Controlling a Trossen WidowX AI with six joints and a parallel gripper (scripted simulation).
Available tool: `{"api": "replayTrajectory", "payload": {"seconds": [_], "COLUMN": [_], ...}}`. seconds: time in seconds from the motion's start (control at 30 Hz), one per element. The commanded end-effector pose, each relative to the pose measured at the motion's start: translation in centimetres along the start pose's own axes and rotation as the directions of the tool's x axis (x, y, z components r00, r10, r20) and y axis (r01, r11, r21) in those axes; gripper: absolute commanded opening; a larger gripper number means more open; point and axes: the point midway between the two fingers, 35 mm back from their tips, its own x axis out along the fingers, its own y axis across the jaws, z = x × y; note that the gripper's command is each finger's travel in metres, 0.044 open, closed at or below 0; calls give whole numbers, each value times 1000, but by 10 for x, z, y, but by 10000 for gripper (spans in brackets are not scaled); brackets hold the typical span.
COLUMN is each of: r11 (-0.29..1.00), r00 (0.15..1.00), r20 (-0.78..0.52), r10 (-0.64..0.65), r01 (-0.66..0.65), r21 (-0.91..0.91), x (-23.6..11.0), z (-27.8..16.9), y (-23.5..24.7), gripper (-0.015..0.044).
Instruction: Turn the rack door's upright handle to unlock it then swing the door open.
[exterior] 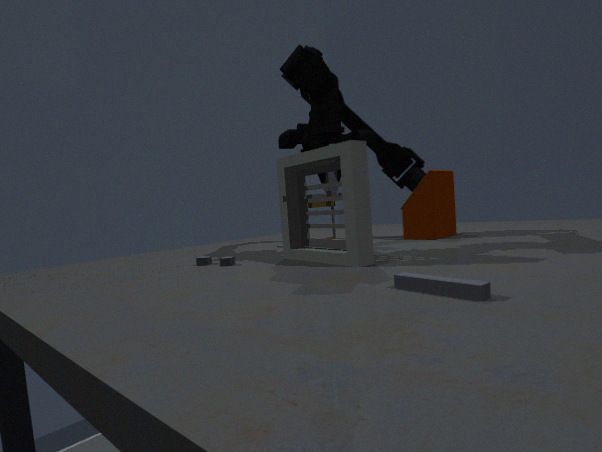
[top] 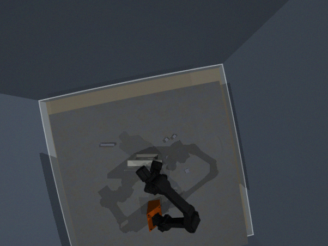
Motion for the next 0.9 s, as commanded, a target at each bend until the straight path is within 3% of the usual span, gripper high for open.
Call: {"api": "replayTrajectory", "payload": {"seconds": [0.0,0.23,0.57,0.67,0.87], "r11": [998,998,998,1000,965], "r00": [1000,1000,1000,1000,1000], "r20": [-4,-4,-4,-4,-4], "r10": [-3,-3,-3,-4,-5], "r01": [4,4,4,4,4], "r21": [57,57,57,24,-263], "x": [1,1,1,1,2], "z": [-1,-1,-1,-1,-1], "y": [0,0,0,0,-1], "gripper": [18,18,281,290,290]}}
